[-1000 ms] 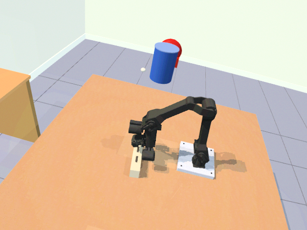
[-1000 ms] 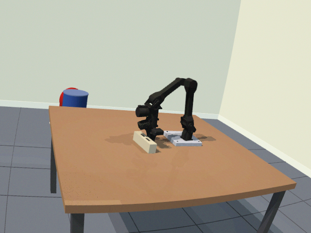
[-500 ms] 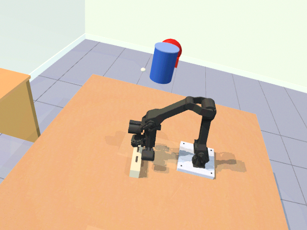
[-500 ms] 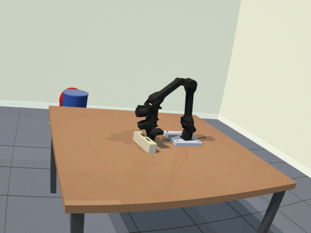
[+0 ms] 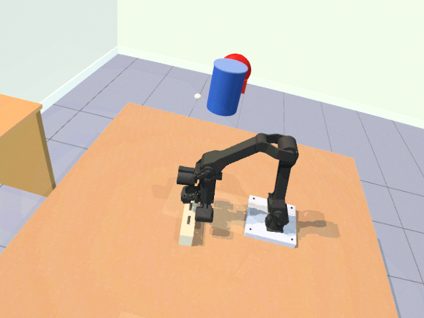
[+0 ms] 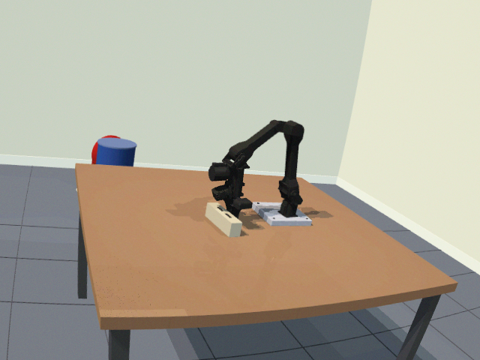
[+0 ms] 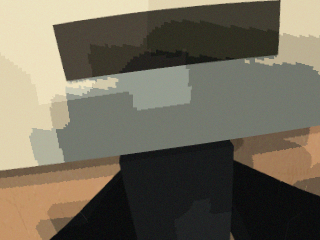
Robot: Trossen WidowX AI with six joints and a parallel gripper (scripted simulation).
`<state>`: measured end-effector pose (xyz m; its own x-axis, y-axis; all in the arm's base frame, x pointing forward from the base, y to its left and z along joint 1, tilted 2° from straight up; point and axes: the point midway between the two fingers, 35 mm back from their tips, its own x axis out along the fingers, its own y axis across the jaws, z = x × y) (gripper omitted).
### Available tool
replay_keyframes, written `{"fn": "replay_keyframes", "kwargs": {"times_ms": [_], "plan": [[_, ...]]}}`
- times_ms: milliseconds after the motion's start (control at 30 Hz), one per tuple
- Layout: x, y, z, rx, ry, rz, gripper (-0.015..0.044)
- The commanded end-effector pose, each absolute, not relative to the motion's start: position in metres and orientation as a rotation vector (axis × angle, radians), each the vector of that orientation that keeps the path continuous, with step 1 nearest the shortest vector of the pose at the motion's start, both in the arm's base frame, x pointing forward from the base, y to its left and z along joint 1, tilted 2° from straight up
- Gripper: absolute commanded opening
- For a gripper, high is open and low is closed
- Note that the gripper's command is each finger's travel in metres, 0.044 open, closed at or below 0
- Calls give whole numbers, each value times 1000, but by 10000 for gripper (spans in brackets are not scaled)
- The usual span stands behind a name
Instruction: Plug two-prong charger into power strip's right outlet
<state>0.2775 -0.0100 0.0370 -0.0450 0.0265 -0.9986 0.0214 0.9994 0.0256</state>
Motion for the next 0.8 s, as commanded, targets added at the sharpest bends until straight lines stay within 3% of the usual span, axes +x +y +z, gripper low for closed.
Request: {"fn": "replay_keyframes", "kwargs": {"times_ms": [0,767], "plan": [[283,-10,39,41,1602,3,0],[292,-10,41,41,1601,3,0]]}}
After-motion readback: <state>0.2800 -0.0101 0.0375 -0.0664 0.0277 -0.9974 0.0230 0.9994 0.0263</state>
